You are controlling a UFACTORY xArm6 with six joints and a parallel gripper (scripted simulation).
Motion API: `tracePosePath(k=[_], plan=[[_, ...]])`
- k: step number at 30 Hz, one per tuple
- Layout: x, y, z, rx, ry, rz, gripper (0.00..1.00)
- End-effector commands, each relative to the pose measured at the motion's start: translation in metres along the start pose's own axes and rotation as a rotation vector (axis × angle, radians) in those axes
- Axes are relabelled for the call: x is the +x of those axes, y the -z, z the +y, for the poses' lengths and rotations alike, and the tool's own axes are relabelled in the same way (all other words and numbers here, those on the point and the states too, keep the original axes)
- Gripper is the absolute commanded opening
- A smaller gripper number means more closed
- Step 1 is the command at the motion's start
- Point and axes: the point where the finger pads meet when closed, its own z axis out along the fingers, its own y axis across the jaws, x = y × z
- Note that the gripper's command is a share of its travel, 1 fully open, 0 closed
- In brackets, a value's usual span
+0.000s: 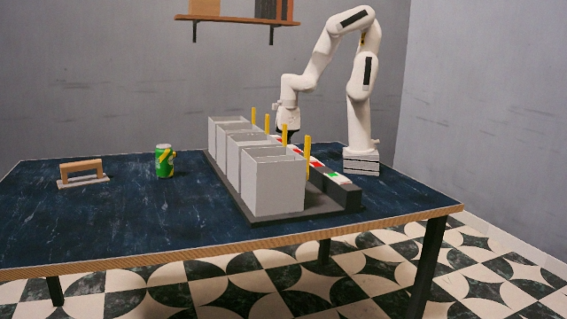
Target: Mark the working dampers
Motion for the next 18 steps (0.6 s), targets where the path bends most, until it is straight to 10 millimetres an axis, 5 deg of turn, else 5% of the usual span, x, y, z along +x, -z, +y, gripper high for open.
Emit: tracePosePath(k=[1,18], plan=[[-0.0002,0.0008,-0.0012,0.003,0.0,0.002,0.0],[-0.0053,0.0008,-0.0012,0.003,0.0,0.002,0.0]])
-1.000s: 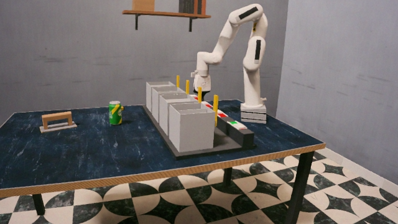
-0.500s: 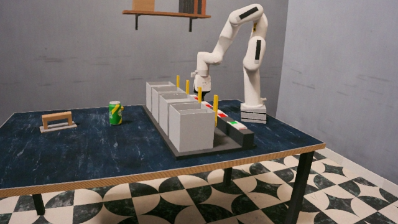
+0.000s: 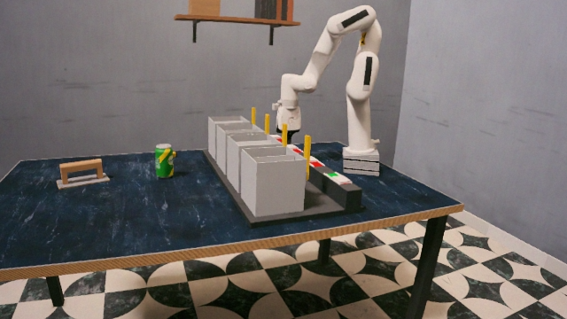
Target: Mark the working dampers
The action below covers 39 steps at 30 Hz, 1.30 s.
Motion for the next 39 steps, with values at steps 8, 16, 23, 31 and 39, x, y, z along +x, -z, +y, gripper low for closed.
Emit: tracePosePath(k=[8,16,23,31,39], plan=[[-0.004,0.001,-0.001,0.003,0.0,0.001,0.0],[-0.008,0.001,-0.001,0.003,0.0,0.001,0.0],[-0.012,0.001,-0.001,0.003,0.0,0.001,0.0],[-0.015,0.001,-0.001,0.003,0.0,0.001,0.0],[-0.02,0.001,-0.001,0.003,0.0,0.001,0.0]])
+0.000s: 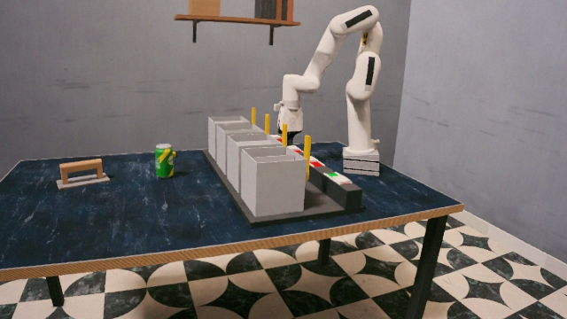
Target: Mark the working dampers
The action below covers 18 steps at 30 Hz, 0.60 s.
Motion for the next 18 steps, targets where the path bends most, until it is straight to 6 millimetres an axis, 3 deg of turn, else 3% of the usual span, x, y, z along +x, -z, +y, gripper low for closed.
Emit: tracePosePath(k=[1,18], plan=[[-0.002,0.0008,-0.0012,0.003,0.0,0.001,0.0],[-0.0111,0.0008,-0.0012,0.003,0.0,0.001,0.0]])
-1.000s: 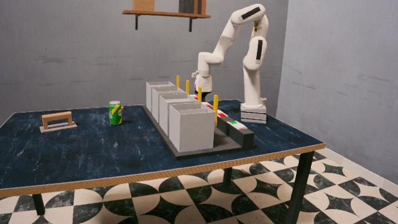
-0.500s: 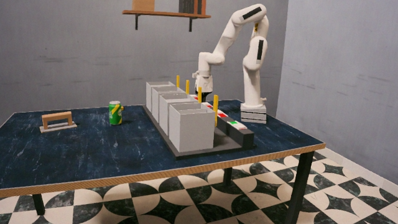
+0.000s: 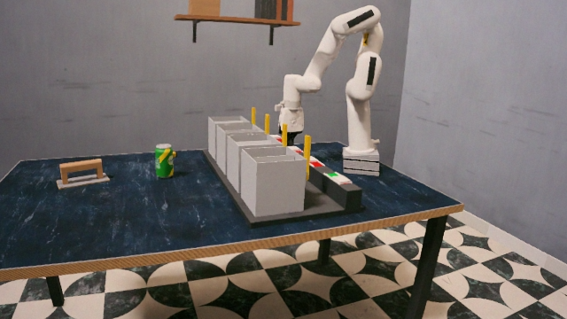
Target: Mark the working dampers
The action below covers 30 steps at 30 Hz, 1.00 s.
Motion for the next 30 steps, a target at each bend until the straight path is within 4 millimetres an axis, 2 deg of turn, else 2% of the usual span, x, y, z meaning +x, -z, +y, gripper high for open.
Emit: tracePosePath(k=[1,30], plan=[[-0.002,0.001,-0.001,0.003,0.0,0.001,0.0],[-0.013,0.001,-0.001,0.003,0.0,0.001,0.0]])
